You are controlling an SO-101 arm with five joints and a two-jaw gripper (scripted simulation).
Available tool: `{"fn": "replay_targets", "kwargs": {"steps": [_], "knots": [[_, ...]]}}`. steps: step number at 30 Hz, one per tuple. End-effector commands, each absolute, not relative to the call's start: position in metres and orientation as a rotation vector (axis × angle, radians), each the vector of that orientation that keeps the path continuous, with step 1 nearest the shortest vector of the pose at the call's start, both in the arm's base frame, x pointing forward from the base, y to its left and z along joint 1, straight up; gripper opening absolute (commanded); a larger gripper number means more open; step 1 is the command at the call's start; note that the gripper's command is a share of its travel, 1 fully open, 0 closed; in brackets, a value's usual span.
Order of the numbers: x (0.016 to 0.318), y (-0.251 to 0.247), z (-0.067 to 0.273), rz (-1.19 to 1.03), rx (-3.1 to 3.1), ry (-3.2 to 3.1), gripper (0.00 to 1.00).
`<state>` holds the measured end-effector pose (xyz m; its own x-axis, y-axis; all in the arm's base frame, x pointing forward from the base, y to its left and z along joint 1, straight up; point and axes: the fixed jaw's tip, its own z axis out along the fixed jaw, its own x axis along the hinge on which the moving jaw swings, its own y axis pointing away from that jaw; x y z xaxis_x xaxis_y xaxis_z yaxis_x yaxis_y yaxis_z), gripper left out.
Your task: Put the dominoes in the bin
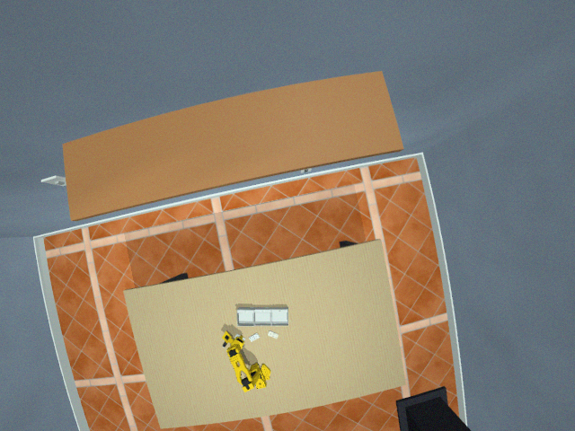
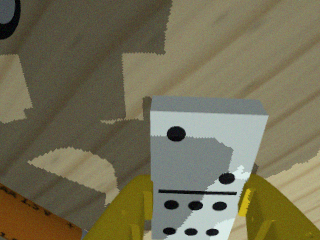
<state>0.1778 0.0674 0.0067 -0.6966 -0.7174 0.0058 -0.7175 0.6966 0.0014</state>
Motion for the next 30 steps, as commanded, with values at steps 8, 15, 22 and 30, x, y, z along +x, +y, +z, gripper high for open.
{"fn": "replay_targets", "kwargs": {"steps": [8,15,22,30], "knots": [[0.181,0.070,0.014,0.002,1.256,-2.897,0.00],[0.182,0.070,0.025,0.002,1.256,-2.897,0.00],[0.183,0.068,0.044,0.002,1.256,-2.897,0.00],[0.183,0.067,0.054,0.002,1.256,-2.897,0.00]]}}
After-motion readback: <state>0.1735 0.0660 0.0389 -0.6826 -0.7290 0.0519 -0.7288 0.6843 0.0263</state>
